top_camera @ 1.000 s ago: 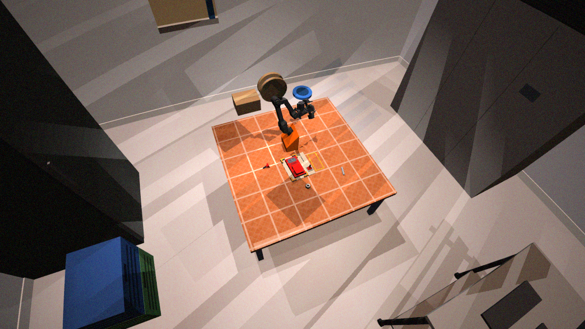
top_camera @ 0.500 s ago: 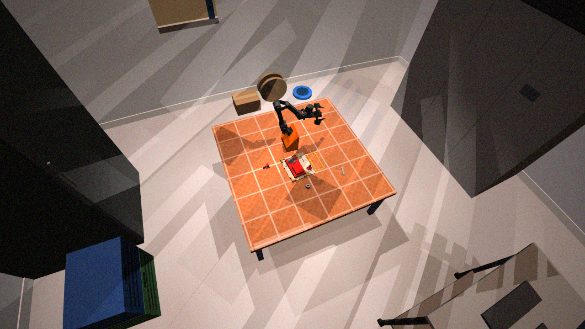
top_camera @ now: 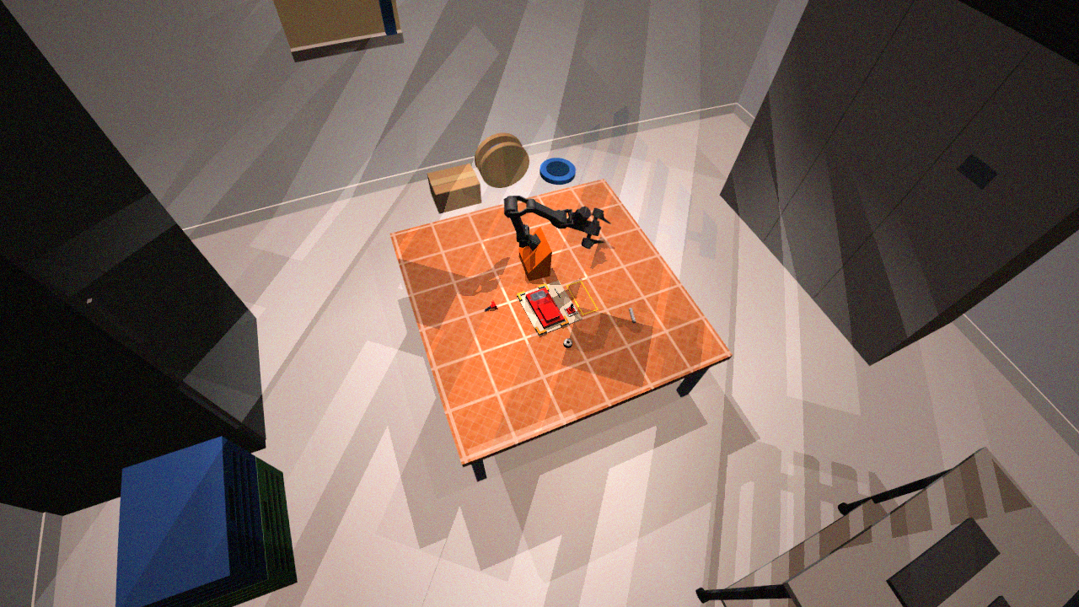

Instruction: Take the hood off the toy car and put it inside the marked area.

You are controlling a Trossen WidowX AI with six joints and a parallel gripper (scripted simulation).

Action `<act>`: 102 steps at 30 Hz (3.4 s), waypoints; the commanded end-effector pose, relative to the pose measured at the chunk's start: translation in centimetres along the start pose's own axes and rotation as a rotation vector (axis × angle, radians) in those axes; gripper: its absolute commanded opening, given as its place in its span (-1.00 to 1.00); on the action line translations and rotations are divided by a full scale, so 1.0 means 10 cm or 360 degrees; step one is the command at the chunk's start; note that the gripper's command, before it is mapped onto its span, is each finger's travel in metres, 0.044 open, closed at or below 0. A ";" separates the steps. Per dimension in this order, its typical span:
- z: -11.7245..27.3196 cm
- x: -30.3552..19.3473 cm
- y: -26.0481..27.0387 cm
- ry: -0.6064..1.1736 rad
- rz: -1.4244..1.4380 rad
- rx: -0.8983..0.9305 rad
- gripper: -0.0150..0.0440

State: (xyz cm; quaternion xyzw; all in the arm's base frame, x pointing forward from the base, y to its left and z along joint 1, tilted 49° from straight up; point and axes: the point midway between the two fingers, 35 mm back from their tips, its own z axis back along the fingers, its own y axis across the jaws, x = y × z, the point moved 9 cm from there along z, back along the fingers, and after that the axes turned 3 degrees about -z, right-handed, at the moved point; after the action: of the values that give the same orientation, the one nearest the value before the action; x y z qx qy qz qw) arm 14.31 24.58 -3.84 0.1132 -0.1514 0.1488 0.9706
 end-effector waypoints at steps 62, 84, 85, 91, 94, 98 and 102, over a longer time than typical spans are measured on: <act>1.31 1.60 -2.79 0.0761 -0.0343 -0.1688 1.00; 1.25 1.54 -2.91 0.0761 -0.0343 -0.1688 1.00; 1.25 1.54 -2.91 0.0761 -0.0343 -0.1688 1.00; 1.23 1.52 -2.94 0.0761 -0.0343 -0.1688 1.00; 1.22 1.51 -2.96 0.0761 -0.0343 -0.1688 1.00; 1.21 1.50 -2.98 0.0761 -0.0343 -0.1689 1.00; 1.20 1.49 -3.00 0.0761 -0.0343 -0.1689 1.00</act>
State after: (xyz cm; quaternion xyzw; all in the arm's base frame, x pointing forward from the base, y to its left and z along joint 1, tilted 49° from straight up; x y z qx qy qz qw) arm 34.47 -2.54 7.20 -0.4071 0.0277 -0.0287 0.9125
